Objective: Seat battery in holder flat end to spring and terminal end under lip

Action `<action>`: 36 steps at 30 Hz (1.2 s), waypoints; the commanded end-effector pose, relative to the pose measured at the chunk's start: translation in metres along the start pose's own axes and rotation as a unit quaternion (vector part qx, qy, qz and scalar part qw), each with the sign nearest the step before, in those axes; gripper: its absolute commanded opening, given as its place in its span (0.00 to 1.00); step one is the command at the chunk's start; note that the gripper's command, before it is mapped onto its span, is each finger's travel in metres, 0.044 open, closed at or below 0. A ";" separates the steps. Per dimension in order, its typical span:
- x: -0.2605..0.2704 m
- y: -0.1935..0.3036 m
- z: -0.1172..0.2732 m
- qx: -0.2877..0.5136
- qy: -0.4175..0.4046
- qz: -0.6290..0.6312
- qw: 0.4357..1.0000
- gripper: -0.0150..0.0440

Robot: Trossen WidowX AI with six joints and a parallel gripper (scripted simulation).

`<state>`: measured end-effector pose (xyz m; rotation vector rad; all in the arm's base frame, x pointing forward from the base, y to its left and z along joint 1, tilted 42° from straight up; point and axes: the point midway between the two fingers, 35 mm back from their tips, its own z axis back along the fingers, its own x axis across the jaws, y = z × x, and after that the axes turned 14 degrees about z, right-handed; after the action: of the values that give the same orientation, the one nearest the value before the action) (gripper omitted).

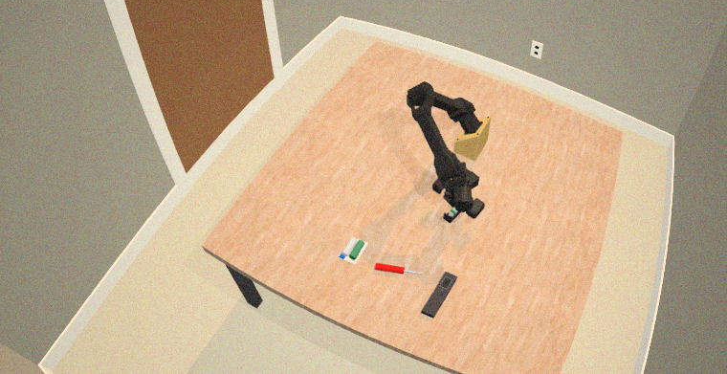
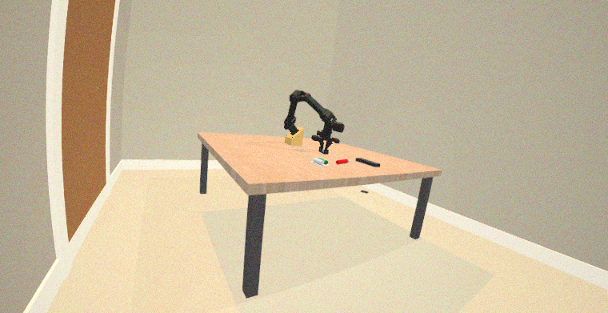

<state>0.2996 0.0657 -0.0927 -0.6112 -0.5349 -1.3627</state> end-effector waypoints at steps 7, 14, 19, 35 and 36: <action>0.000 -0.004 0.000 -0.002 0.000 -0.002 1.000 0.38; 0.000 -0.004 0.000 -0.003 0.000 -0.002 1.000 0.38; 0.000 -0.004 0.000 -0.003 0.000 -0.002 1.000 0.55; 0.000 -0.004 0.014 -0.001 -0.001 0.001 1.000 0.55; 0.000 -0.004 0.014 -0.001 -0.001 0.001 1.000 0.55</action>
<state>0.2929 0.0718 -0.0851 -0.6303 -0.5298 -1.3519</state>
